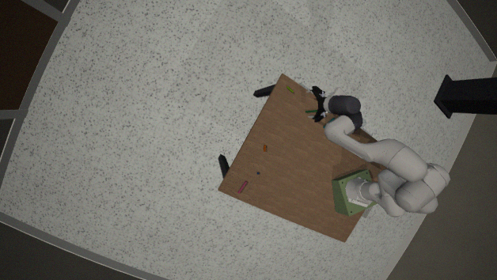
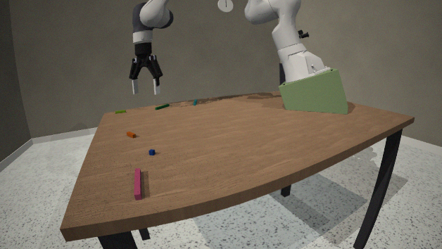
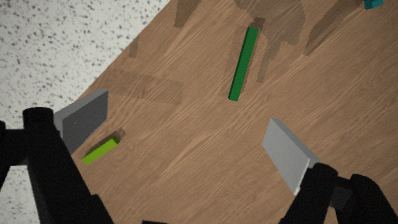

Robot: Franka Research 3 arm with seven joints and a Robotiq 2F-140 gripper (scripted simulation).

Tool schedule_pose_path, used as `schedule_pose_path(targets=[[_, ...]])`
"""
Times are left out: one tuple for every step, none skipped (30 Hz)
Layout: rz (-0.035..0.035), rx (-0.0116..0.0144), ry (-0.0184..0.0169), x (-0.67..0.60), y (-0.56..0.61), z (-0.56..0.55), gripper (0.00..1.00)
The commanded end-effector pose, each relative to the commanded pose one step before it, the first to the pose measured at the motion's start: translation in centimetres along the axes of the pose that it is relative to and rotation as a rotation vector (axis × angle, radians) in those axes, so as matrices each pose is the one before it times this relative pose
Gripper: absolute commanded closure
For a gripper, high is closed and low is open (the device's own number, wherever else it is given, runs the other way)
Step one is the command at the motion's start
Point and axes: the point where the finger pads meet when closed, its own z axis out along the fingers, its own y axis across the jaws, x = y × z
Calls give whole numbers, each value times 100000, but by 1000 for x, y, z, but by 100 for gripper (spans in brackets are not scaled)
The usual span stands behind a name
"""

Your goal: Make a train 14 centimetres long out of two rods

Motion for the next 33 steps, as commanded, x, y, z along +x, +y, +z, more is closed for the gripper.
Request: schedule_pose_path(targets=[[-16737, -232, -680, -185, -429, -123, 0], [-1864, 1, -4, -30, -50, 0, 0], [-1856, 1, -4, -29, -50, 0, 0], [-1853, 1, -4, -28, -51, 0, 0], [-1841, 1, -4, -27, -51, 0, 0], [-1837, 1, -4, -26, -51, 0, 0], [-1829, 1, -4, -25, -51, 0, 0], [-1822, 1, -4, -24, -51, 0, 0], [0, 0, 0, 0, 0, 0, 0], [0, 0, 0, 0, 0, 0, 0], [-4744, 4, -11, -59, -135, 0, 0], [-1779, 2, -4, -20, -51, 0, 0], [-1791, 2, -4, -19, -52, 0, 0], [-1786, 2, -4, -18, -52, 0, 0], [-1777, 2, -4, -17, -52, 0, 0], [-1769, 2, -4, -16, -52, 0, 0], [-1761, 2, -4, -15, -52, 0, 0], [-1752, 2, -4, -14, -52, 0, 0], [-1746, 2, -4, -13, -52, 0, 0], [-1745, 2, -4, -12, -52, 0, 0], [-1738, 2, -4, -11, -52, 0, 0], [-1732, 2, -4, -11, -52, 0, 0], [-1730, 2, -4, -10, -52, 0, 0], [-1726, 2, -4, -9, -52, 0, 0], [-1723, 2, -4, -8, -52, 0, 0], [0, 0, 0, 0, 0, 0, 0], [0, 0, 0, 0, 0, 0, 0], [-4548, 7, -12, -19, -138, 0, 0], [-1692, 3, -4, -5, -52, 0, 0], [-1706, 3, -5, -4, -52, 0, 0], [-1703, 3, -5, -3, -52, 0, 0], [-1702, 3, -5, -2, -52, 0, 0], [-1696, 3, -5, -1, -52, 0, 0]])
